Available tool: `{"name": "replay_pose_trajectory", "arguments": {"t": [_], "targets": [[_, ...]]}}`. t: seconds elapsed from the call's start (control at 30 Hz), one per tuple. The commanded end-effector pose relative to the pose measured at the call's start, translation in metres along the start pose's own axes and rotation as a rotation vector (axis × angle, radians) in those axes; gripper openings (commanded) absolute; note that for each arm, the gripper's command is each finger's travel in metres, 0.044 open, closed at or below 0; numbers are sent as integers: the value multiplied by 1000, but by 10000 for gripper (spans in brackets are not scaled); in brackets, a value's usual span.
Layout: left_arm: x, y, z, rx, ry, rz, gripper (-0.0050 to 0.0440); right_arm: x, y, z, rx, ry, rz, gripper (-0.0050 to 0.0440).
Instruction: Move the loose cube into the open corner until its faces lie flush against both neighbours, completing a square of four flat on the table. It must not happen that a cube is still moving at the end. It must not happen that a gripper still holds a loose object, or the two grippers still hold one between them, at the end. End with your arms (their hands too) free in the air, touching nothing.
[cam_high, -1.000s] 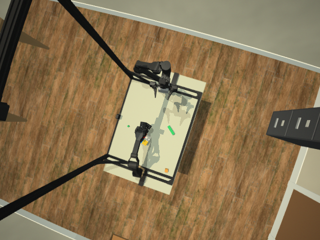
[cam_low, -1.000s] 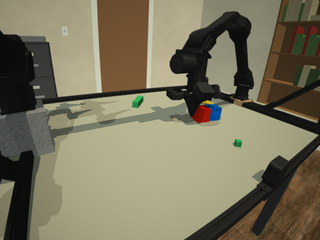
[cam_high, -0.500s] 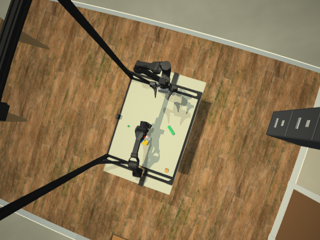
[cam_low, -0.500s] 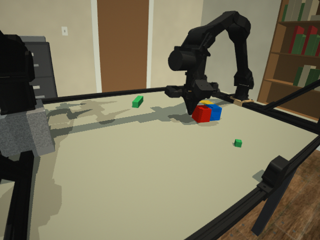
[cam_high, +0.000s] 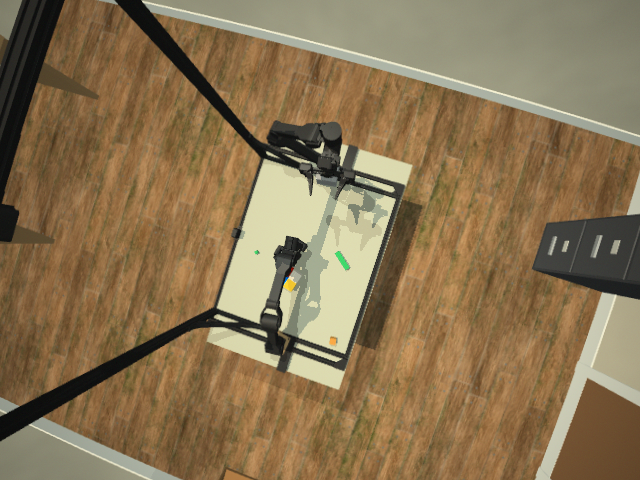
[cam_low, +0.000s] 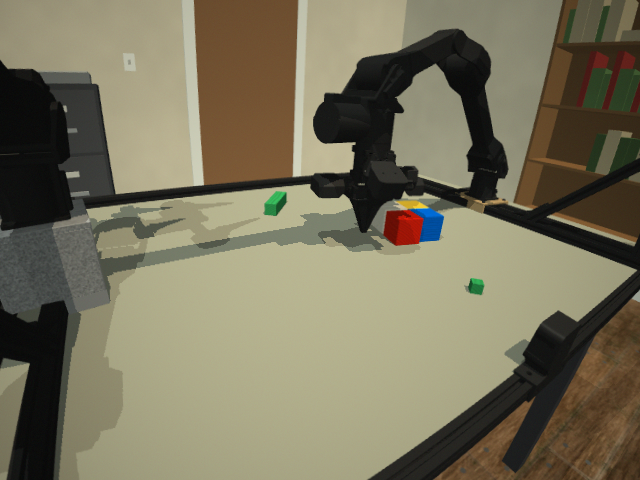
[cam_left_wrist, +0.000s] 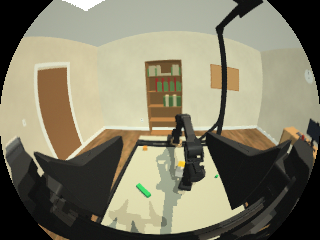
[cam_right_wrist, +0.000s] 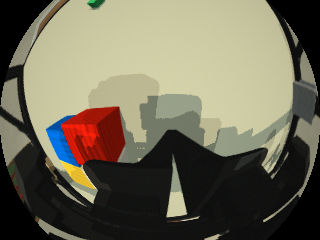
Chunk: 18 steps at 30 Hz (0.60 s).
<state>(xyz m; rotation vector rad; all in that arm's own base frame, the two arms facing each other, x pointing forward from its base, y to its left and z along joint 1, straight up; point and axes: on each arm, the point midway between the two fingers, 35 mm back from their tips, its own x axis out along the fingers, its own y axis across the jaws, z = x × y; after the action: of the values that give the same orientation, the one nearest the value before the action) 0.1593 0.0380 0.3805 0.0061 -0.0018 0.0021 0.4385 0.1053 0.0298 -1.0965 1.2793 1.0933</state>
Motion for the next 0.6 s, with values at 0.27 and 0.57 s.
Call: {"name": "replay_pose_trajectory", "arguments": {"t": [0.27, 0.57], "targets": [[0, 0, 0, -7, 1, -2, 400, -10, -8, -1, -3, 3, 6, 0], [0, 0, 0, -7, 1, -2, 400, -49, -5, -2, 2, 1, 2, 0]]}}
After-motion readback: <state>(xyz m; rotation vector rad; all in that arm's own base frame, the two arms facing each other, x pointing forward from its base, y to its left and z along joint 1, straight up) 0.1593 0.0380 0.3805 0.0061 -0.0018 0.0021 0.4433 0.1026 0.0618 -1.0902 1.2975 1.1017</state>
